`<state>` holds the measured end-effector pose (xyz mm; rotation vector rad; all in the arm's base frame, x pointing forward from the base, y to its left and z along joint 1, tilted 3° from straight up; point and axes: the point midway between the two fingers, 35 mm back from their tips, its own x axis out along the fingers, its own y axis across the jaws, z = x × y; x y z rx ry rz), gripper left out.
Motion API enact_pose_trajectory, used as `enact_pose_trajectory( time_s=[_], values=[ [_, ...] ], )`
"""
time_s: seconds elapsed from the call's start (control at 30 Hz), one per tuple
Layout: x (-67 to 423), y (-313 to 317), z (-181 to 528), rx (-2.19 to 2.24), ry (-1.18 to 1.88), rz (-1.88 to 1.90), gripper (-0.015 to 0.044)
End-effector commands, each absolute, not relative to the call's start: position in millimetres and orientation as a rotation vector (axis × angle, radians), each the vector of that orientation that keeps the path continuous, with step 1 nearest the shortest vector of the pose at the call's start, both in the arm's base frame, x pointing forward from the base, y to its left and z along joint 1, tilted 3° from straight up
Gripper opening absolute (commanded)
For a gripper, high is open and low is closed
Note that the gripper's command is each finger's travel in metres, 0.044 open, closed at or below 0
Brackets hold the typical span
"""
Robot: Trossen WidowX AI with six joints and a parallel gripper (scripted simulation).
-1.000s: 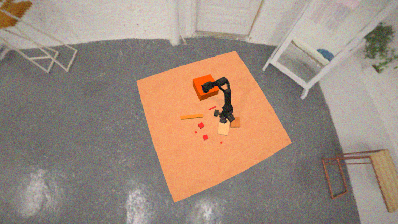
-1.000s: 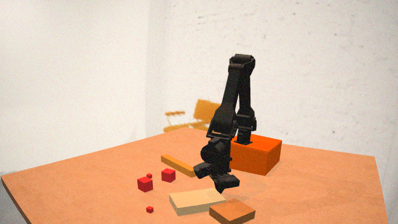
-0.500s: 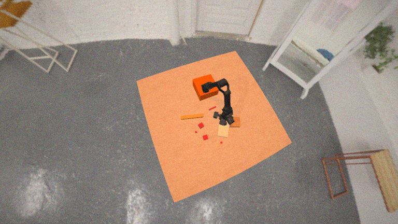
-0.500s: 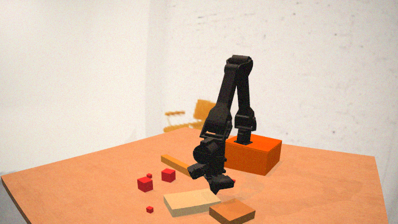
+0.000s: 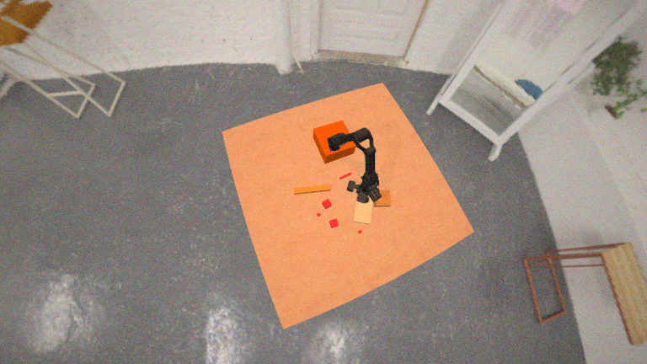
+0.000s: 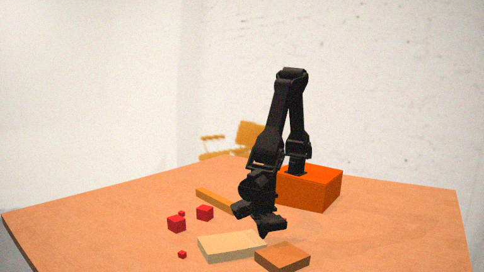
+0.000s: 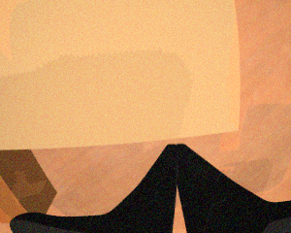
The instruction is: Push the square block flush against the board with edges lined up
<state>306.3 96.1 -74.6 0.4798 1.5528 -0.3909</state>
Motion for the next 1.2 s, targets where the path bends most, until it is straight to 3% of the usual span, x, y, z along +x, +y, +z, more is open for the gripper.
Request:
enact_pose_trajectory(
  time_s=[0.0, 0.67, 0.83, 1.0, 1.17],
  values=[
    [302, 100, -73, 0.484, 1.545, -0.393, 0.0000],
    [278, 113, -73, 0.478, 1.557, -0.393, 0.0000],
    [279, 110, -20, 0.484, 1.547, -0.393, 0.0000],
    [278, 110, -17, 0.485, 1.547, -0.393, 0.0000],
    [313, 120, -12, 0.447, 1.550, -0.352, 0.0000]
  ],
)
